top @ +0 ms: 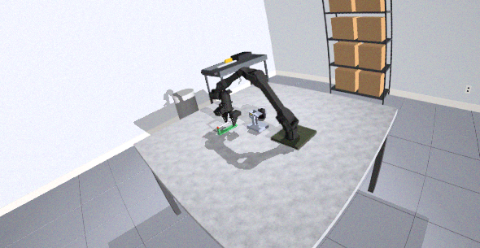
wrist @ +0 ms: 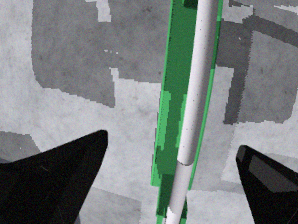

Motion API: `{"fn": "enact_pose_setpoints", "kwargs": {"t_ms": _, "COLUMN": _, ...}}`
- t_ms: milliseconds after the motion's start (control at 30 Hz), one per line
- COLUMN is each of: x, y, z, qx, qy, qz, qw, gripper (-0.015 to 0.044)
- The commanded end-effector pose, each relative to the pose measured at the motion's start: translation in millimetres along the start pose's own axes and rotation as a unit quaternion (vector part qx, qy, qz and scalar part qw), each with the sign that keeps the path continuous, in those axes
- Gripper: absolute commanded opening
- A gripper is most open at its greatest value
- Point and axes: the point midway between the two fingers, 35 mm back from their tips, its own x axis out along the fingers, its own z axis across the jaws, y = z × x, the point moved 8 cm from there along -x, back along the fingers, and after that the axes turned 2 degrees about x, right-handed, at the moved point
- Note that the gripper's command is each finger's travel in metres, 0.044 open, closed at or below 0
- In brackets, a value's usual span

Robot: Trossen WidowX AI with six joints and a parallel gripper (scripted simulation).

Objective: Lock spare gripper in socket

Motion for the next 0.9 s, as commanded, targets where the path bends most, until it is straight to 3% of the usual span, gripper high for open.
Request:
{"fn": "enact_pose_setpoints", "kwargs": {"t_ms": 0, "x": -10.8, "y": -1.1, "z": 0.2, "qx": 0.000, "qy": 0.002, "qz": 0.000, "qw": 1.000, "gripper": 0.0440}}
{"fn": "enact_pose_setpoints", "kwargs": {"t_ms": 867, "x": -68.4, "y": -4.6, "z": 9.3, "qx": 0.003, "qy": -0.032, "qz": 0.009, "qw": 0.999, "gripper": 0.0440}}
